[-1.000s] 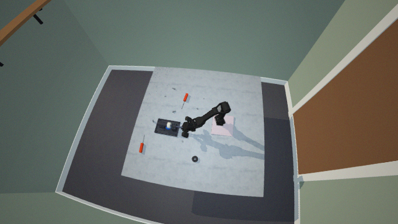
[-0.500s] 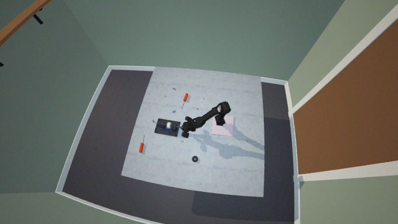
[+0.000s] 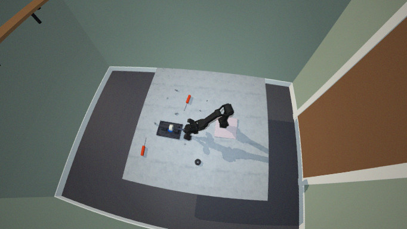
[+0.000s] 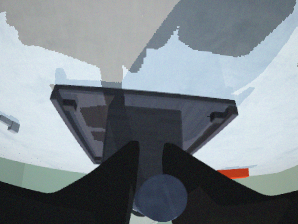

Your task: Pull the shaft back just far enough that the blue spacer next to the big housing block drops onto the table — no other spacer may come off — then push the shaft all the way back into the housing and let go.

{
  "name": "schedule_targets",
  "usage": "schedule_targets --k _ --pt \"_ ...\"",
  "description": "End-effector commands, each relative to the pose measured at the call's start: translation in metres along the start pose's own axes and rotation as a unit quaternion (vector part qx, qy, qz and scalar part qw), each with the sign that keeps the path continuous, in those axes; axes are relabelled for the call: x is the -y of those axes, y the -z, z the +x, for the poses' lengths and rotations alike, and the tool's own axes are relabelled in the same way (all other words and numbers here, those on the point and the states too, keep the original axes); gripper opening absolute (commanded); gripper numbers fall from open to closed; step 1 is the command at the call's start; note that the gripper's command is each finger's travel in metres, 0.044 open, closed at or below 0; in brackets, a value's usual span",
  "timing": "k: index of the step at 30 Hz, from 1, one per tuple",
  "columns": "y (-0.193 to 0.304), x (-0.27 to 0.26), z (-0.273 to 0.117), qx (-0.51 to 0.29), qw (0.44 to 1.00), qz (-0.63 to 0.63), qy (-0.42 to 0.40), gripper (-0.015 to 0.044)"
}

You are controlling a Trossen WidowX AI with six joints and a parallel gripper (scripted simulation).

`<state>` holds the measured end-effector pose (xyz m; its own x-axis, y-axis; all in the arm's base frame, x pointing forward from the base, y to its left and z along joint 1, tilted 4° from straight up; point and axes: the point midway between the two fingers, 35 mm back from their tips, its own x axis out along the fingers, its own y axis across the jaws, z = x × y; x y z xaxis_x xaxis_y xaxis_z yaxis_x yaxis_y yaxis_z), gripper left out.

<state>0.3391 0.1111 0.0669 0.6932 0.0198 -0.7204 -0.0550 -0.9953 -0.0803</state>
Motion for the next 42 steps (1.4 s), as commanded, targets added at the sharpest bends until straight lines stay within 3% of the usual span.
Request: schedule_targets --k 1,42 --pt "0.0020 -0.0009 0.0007 -0.003 1.000 0.000 -0.001 0.0000" --pt "0.0050 -0.0009 0.0037 -0.003 1.000 0.000 -0.001 0.0000"
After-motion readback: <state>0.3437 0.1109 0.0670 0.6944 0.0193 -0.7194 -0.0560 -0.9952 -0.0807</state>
